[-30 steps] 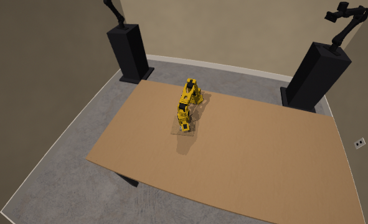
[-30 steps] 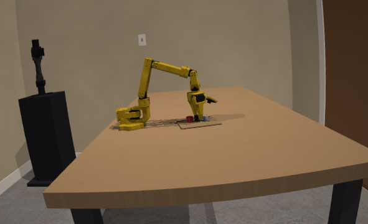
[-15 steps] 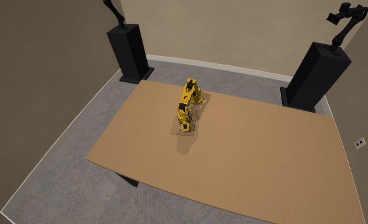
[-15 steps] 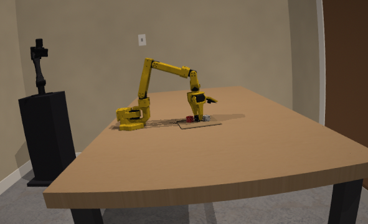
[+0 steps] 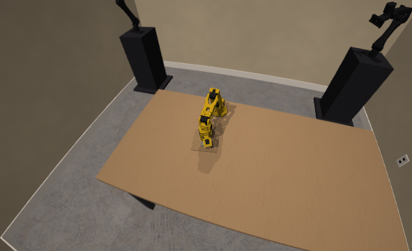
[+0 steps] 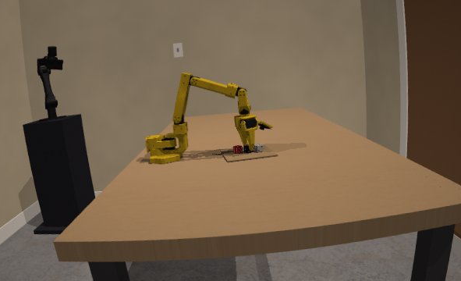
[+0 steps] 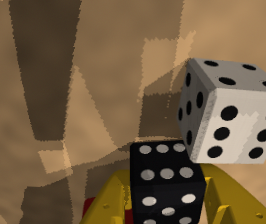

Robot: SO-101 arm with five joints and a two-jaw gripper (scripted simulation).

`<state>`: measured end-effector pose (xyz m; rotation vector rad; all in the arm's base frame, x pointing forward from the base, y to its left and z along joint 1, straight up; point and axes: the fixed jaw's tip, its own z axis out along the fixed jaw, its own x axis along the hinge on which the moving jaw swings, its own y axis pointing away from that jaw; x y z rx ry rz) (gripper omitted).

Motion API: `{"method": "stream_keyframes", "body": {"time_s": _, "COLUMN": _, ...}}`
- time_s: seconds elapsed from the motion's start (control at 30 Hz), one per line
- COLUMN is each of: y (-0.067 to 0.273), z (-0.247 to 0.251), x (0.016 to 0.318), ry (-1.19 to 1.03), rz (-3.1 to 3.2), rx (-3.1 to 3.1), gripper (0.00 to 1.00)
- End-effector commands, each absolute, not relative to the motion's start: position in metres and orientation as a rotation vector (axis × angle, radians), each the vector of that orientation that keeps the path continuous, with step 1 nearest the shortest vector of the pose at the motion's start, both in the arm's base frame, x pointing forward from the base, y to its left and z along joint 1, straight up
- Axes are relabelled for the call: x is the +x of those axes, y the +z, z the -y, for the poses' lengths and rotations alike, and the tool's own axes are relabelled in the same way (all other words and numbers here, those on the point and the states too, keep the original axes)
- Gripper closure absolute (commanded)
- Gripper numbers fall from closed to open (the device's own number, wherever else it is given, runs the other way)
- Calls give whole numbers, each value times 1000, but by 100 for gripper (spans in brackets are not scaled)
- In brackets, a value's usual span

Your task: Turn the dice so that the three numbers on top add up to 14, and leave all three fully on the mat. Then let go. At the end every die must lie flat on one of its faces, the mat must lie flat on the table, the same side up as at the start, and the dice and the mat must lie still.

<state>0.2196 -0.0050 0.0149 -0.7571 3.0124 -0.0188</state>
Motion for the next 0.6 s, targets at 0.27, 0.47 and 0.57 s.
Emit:
{"method": "stream_keyframes", "body": {"time_s": 0.27, "y": 18, "z": 7, "x": 222, "ry": -28, "rz": -2992, "rx": -745, "gripper": 79}}
{"method": "stream_keyframes", "body": {"time_s": 0.47, "y": 18, "z": 7, "x": 222, "ry": -28, "rz": -2992, "rx": -745, "gripper": 73}}
{"method": "stream_keyframes", "body": {"time_s": 0.57, "y": 18, "z": 7, "x": 222, "ry": -28, "rz": -2992, "rx": -745, "gripper": 71}}
